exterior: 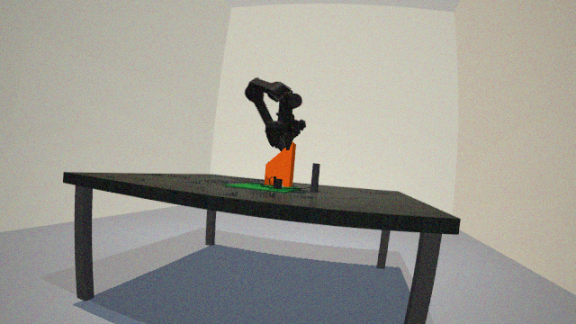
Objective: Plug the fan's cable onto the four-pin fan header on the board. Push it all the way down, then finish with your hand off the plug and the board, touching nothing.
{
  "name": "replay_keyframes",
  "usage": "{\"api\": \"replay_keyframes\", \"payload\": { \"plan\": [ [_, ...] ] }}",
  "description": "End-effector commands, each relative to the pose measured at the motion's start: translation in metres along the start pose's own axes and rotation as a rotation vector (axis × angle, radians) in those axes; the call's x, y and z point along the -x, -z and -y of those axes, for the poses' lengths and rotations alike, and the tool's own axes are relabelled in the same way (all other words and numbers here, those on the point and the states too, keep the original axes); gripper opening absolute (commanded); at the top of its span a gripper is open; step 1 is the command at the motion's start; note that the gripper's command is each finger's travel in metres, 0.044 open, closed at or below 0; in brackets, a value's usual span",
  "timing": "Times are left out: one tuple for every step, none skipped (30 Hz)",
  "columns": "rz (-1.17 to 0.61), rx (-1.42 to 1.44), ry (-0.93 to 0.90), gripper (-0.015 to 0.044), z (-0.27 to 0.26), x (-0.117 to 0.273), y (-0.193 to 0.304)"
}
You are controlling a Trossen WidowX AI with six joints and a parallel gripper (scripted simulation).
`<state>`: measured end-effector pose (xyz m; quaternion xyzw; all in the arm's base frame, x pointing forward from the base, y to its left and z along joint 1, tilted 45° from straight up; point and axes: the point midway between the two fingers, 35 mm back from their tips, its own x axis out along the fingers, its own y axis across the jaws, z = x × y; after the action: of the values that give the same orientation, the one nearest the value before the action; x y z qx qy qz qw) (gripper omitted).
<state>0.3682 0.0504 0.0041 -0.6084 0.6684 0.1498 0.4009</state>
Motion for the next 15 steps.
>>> {"api": "replay_keyframes", "payload": {
  "plan": [
    [-0.004, -0.016, -0.006, 0.0440, 0.004, -0.017, -0.003],
    [-0.004, -0.016, -0.006, 0.0440, 0.005, -0.027, -0.003],
    [-0.003, -0.016, -0.006, 0.0440, 0.005, -0.040, -0.003],
    [-0.004, -0.016, -0.005, 0.0440, 0.005, -0.055, -0.003],
    [-0.005, -0.016, -0.005, 0.0440, 0.005, -0.072, -0.002],
    [-0.008, -0.016, -0.004, 0.0440, 0.003, -0.087, -0.001],
    [-0.009, -0.017, -0.004, 0.0440, 0.003, -0.097, 0.000],
    [-0.010, -0.017, -0.004, 0.0440, 0.002, -0.100, 0.001],
    [-0.010, -0.017, -0.004, 0.0440, 0.002, -0.100, 0.001],
    [-0.010, -0.017, -0.004, 0.0440, 0.002, -0.100, 0.001],
    [-0.010, -0.017, -0.004, 0.0440, 0.002, -0.100, 0.001],
    [-0.010, -0.017, -0.004, 0.0440, 0.002, -0.100, 0.001],
    [-0.010, -0.017, -0.004, 0.0440, 0.002, -0.100, 0.001],
    [-0.010, -0.017, -0.004, 0.0440, 0.002, -0.100, 0.001],
    [-0.010, -0.017, -0.004, 0.0440, 0.002, -0.101, 0.001]
  ]
}}
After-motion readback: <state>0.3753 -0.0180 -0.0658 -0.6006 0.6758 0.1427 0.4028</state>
